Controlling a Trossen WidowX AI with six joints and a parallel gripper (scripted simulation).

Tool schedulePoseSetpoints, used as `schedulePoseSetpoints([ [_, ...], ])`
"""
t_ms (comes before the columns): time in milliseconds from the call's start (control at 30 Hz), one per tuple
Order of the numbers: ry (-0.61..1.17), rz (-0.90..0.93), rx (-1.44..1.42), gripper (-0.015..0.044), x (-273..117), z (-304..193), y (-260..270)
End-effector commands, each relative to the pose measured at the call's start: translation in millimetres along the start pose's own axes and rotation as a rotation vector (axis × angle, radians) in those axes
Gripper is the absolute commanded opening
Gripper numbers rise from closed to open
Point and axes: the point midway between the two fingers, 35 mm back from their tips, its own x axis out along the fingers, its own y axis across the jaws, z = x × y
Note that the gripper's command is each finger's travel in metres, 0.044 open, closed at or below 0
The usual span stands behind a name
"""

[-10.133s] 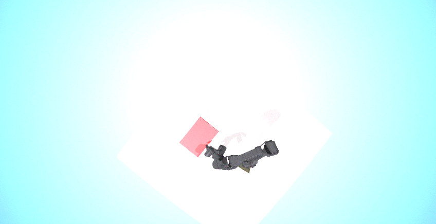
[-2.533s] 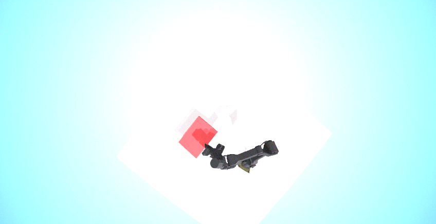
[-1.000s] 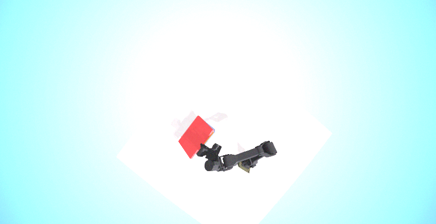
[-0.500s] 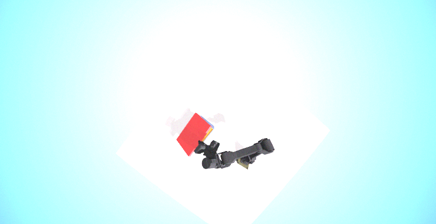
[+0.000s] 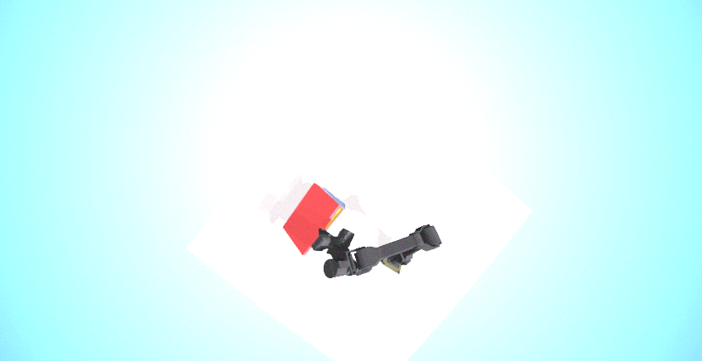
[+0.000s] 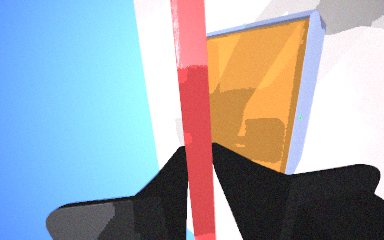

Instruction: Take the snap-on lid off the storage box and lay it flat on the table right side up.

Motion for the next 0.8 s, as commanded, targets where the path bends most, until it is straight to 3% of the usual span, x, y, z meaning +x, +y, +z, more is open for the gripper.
schedulePoseSetpoints([
  [0, 0.000, 0.011, 0.008, 0.0000, -6, -1, 8],
  [767, -0.001, 0.010, 0.007, 0.0000, -12, 22, 10],
])
